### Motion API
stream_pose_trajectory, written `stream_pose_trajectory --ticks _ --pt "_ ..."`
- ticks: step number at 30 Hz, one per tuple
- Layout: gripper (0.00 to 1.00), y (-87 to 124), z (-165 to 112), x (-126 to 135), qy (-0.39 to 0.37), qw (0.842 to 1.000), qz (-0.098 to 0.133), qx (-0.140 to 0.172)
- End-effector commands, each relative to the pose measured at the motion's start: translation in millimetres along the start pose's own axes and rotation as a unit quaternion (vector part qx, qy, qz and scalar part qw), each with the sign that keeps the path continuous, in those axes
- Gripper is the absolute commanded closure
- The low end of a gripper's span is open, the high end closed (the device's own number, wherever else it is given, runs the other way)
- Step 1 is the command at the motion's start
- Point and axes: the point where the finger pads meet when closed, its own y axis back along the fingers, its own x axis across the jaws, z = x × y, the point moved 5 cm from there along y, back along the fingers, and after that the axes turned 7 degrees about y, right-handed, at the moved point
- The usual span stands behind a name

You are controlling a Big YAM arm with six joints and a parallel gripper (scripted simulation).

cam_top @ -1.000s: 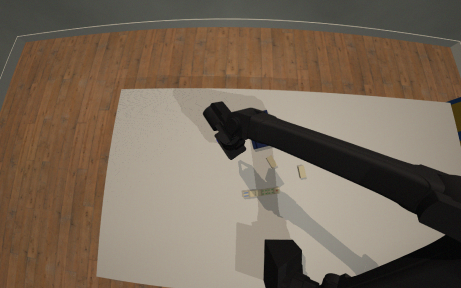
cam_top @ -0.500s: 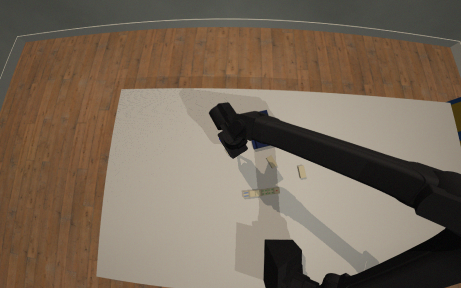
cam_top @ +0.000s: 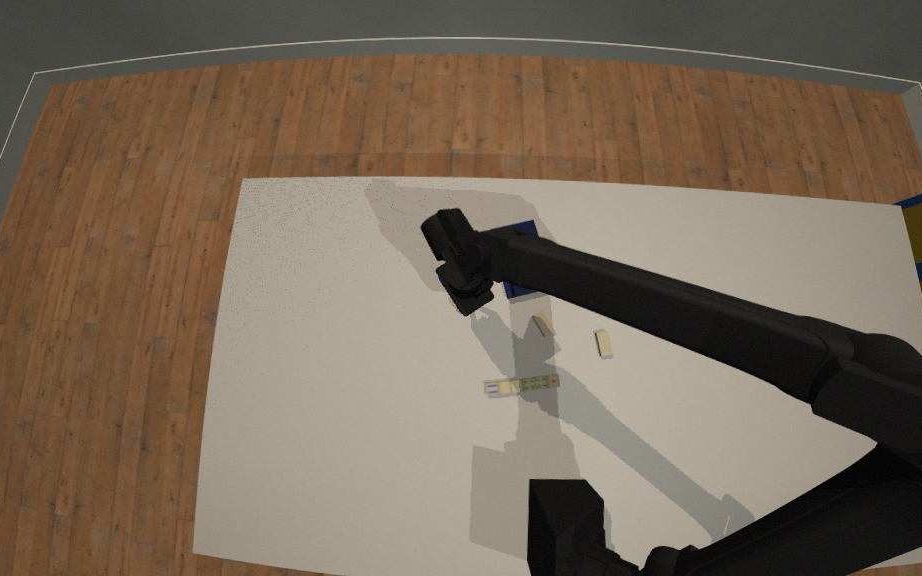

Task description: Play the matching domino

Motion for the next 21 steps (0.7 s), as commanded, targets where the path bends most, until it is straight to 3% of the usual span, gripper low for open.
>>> stream_pose_trajectory --ticks 1,7,8,21 --pt "0.57 -23 -4 -4 0.013 1.0 -0.009 0.002" --pt "0.57 -23 -4 -4 0.013 1.0 -0.009 0.002" --pt "0.57 -11 -8 -1 0.012 1.0 -0.004 0.0" --pt "0.57 -27 -4 -5 0.012 1.0 -0.011 0.002"
